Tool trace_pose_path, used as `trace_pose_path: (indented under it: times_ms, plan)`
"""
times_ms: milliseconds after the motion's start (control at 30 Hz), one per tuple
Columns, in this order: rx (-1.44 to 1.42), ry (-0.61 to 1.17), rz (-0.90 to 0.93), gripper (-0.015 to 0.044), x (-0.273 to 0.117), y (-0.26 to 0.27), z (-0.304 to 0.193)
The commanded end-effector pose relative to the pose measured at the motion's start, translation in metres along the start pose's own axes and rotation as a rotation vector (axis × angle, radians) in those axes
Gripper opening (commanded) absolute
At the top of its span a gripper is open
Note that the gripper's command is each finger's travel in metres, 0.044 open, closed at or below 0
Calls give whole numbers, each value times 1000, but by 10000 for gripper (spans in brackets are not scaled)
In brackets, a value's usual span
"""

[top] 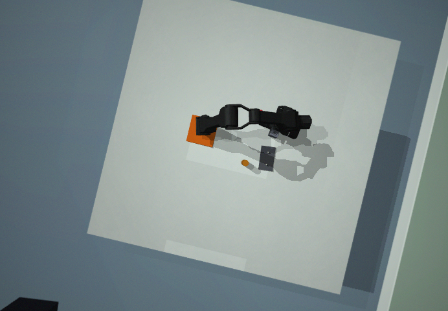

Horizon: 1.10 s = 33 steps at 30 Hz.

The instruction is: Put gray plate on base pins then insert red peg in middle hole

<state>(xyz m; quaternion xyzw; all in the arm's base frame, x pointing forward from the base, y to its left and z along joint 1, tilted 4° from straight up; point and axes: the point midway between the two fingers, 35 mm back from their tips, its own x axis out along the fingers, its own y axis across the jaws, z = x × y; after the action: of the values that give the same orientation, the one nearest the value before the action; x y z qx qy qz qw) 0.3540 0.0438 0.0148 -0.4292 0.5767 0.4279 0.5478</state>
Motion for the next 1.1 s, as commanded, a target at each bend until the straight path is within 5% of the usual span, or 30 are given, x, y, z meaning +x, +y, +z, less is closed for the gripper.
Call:
trace_pose_path:
  times_ms: [0, 1067]
  plan:
    - [-15, 6, -24, 0, -1, -5, 1]
    - [-2, 1, -5, 0, -91, -9, 9]
